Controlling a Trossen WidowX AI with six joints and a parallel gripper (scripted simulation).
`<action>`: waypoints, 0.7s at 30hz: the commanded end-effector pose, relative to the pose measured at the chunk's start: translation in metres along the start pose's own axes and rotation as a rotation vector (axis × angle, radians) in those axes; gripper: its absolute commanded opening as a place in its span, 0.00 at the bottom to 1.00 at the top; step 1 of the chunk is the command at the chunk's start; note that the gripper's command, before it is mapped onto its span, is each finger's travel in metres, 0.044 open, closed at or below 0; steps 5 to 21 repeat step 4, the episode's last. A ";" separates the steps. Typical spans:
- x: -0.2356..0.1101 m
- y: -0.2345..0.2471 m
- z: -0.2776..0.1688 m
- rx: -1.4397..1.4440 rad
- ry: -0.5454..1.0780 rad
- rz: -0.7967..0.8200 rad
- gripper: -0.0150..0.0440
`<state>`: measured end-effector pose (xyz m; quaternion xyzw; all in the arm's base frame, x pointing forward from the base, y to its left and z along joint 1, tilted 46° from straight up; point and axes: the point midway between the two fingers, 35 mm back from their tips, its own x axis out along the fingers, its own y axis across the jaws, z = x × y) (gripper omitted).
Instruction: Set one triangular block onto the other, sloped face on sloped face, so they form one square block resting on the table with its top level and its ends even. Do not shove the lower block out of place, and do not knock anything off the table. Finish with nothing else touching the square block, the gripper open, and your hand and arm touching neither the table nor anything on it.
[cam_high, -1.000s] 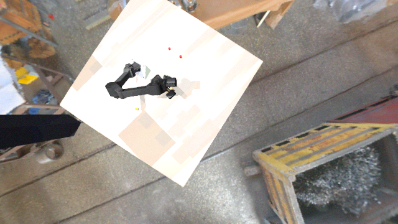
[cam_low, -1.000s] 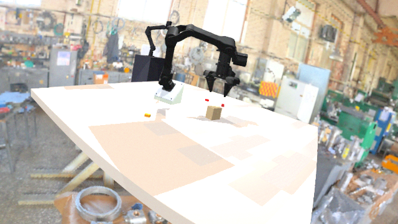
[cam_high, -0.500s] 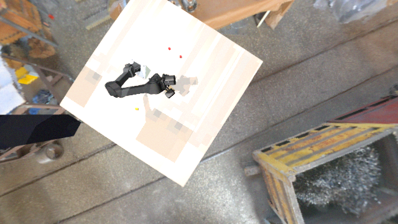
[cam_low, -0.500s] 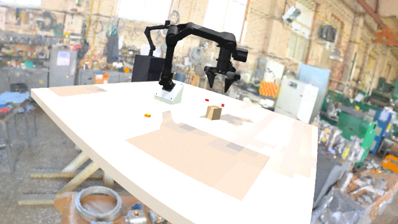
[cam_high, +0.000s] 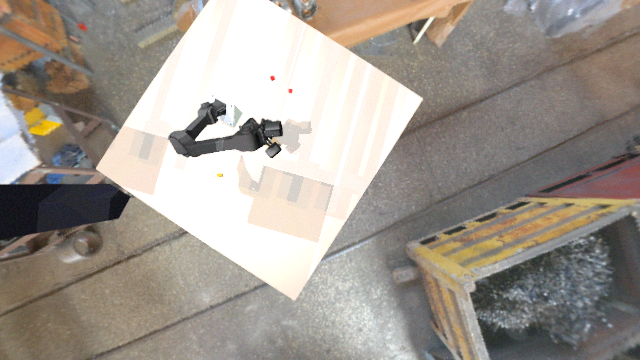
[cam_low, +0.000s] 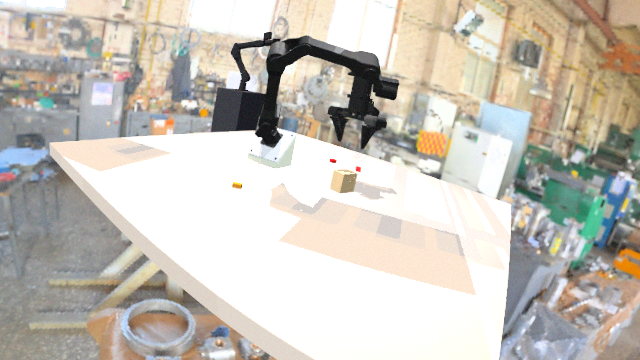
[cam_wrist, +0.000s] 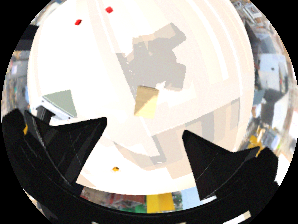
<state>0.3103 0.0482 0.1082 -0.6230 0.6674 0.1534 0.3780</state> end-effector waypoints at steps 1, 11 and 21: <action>0.000 0.000 0.000 -0.004 -0.002 -0.002 1.00; 0.000 0.000 0.000 -0.004 -0.002 -0.002 1.00; 0.000 0.000 0.000 -0.004 -0.002 -0.002 1.00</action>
